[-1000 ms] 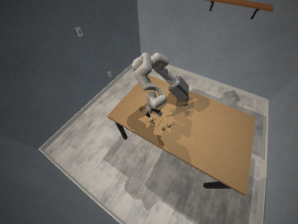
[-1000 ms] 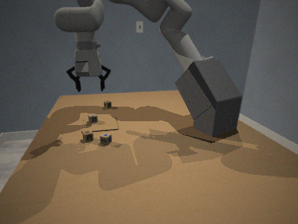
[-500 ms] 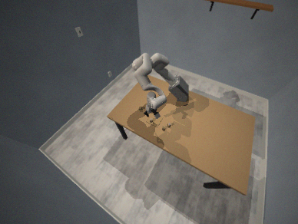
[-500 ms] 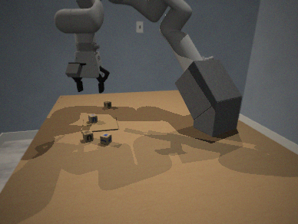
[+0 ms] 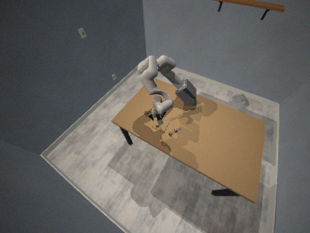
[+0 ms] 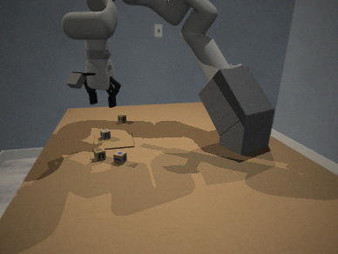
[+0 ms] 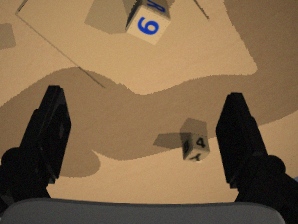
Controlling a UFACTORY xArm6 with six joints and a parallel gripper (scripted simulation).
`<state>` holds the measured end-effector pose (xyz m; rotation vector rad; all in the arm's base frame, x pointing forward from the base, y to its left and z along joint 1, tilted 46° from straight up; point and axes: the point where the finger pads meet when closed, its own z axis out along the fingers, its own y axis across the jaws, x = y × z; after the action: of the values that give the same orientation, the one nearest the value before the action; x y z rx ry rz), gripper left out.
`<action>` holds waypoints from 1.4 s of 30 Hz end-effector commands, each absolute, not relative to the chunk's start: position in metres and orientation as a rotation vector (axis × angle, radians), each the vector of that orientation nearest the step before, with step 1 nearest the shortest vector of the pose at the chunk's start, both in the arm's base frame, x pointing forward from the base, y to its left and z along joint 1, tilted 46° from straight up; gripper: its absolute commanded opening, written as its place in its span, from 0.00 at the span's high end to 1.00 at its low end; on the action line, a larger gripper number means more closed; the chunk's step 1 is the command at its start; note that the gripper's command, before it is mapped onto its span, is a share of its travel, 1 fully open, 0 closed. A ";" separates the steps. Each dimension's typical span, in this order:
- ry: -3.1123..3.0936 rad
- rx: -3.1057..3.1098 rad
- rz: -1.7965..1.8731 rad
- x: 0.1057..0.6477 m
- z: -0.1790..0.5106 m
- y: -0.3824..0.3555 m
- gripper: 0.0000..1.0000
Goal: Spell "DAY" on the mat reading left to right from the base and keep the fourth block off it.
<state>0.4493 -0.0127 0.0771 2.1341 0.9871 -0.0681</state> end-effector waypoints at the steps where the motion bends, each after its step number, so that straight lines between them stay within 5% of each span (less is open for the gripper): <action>1: 0.838 2.187 0.013 0.451 0.077 -0.013 0.00; 42: -0.145 2.379 0.429 0.455 0.068 -0.021 0.00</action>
<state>0.4539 -0.0213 0.0682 2.3811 -0.0379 0.3679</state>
